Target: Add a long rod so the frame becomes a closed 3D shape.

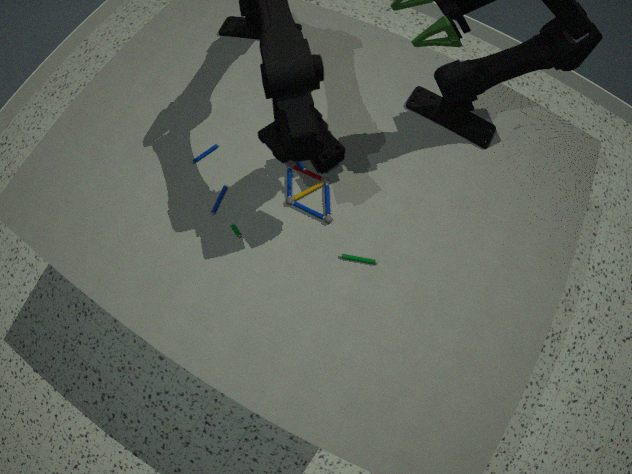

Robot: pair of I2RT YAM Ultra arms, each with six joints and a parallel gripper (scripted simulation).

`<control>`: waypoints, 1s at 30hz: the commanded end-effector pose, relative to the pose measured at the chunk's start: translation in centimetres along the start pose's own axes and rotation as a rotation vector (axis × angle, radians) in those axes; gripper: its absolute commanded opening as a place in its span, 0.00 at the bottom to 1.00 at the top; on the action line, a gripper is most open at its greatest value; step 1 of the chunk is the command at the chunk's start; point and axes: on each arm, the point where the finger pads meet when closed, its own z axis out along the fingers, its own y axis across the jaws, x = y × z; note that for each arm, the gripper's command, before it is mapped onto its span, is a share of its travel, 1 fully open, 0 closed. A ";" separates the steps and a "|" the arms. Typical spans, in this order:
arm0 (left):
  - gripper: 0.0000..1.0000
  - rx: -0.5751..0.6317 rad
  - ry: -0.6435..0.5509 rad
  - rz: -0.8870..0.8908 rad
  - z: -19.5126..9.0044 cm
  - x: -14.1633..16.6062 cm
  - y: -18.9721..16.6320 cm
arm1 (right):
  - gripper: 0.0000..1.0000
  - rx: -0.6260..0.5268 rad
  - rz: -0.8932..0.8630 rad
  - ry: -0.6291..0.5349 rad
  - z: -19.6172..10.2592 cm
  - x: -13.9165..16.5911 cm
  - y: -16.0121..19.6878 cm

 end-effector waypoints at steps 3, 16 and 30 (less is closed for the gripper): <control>1.00 0.004 0.005 -0.001 -0.9 -0.7 -0.2 | 0.00 0.012 -0.011 -0.030 -1.0 -1.5 0.4; 1.00 -0.005 -0.010 -0.004 -1.0 -1.2 0.0 | 0.00 0.007 0.103 -0.017 -1.5 -1.7 0.5; 1.00 -0.038 -0.010 -0.024 -1.1 -1.2 0.6 | 0.00 0.011 0.399 -0.015 -1.8 -1.6 0.2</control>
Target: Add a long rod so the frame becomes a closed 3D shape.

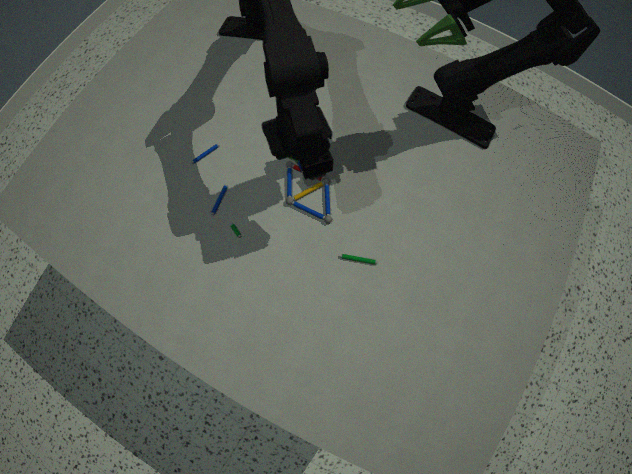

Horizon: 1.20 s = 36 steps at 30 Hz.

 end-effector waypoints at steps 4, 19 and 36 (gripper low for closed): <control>1.00 -0.024 -0.020 -0.010 -0.4 -0.9 0.3 | 0.00 0.009 0.133 -0.014 -0.8 -0.7 0.5; 1.00 -0.065 -0.019 -0.035 -0.4 -0.9 1.0 | 0.00 0.008 0.313 -0.015 -1.0 -0.8 0.5; 1.00 -0.116 -0.019 -0.066 -0.5 -0.8 1.9 | 0.00 0.011 0.293 -0.107 -1.6 -2.4 0.3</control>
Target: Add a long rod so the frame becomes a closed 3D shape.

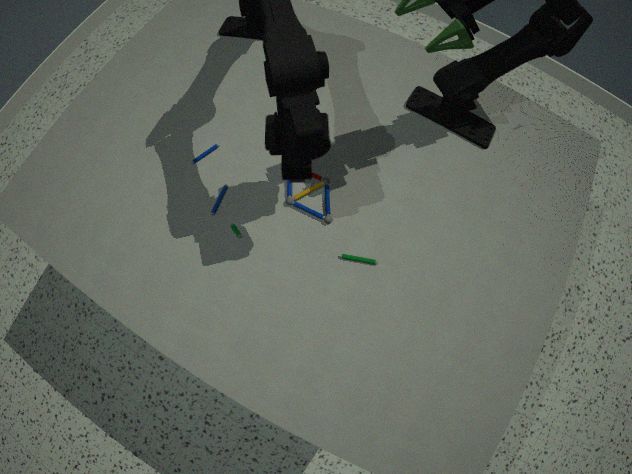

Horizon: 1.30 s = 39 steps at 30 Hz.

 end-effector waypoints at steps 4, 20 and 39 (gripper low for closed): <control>1.00 -0.026 -0.020 -0.011 -0.4 -0.9 0.3 | 0.00 -0.012 -0.055 -0.206 -1.4 -3.1 1.2; 1.00 -0.062 -0.019 -0.033 -0.4 -0.9 1.0 | 0.00 -0.008 -0.178 -0.544 -2.0 -1.8 1.2; 1.00 -0.063 -0.019 -0.034 -0.4 -0.9 1.0 | 0.00 -0.006 -0.236 -0.688 -0.9 -0.4 0.8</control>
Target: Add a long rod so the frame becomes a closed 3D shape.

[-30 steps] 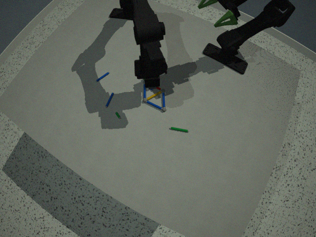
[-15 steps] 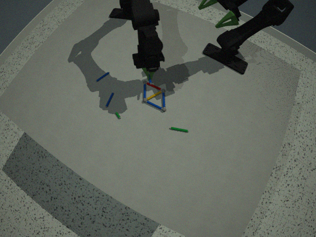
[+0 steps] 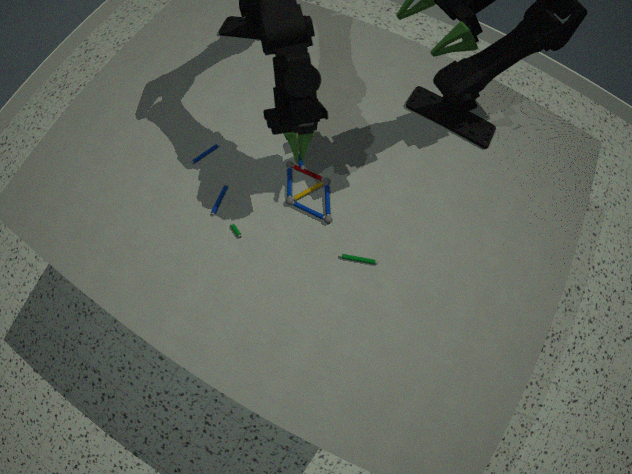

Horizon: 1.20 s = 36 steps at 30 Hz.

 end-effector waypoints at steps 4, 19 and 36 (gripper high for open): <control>1.00 -0.006 -0.020 0.001 -0.4 -0.9 0.0 | 0.00 -0.003 -0.042 -0.149 -0.8 -1.5 0.4; 1.00 -0.006 -0.020 0.001 -0.4 -0.9 0.0 | 0.00 -0.007 -0.093 -0.288 -0.8 -1.1 0.5; 1.00 -0.006 -0.020 0.001 -0.4 -0.9 0.0 | 0.00 -0.002 -0.148 -0.453 -0.6 -1.0 0.3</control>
